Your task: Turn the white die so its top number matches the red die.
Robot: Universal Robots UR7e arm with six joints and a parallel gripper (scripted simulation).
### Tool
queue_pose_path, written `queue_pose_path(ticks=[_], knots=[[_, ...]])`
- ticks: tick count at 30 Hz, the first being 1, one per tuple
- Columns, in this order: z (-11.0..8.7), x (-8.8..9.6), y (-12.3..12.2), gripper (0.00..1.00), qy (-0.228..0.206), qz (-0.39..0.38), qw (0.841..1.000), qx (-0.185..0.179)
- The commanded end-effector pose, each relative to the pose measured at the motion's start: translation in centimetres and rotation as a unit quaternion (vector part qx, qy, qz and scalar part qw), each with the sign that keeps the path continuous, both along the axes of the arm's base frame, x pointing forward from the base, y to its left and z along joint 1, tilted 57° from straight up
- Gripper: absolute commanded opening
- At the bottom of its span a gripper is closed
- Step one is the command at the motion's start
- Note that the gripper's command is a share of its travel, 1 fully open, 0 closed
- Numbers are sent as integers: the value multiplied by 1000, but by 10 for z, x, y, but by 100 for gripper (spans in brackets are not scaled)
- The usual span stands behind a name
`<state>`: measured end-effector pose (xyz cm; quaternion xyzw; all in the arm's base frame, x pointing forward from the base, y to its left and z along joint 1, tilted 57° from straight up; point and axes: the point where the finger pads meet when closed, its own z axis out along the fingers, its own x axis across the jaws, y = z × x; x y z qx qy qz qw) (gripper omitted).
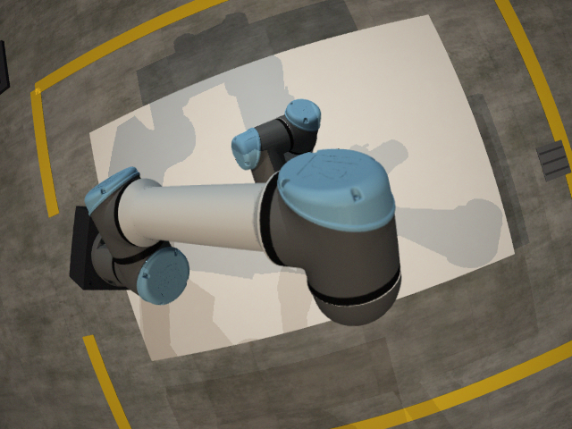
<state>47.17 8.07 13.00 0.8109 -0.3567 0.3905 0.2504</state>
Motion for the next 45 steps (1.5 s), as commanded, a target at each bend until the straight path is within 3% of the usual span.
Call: queue_pose_path(ticks=[1,45], knots=[[-1,1,1,70,5,-10,1000,-2],[1,3,2,70,44,-97,993,-55]])
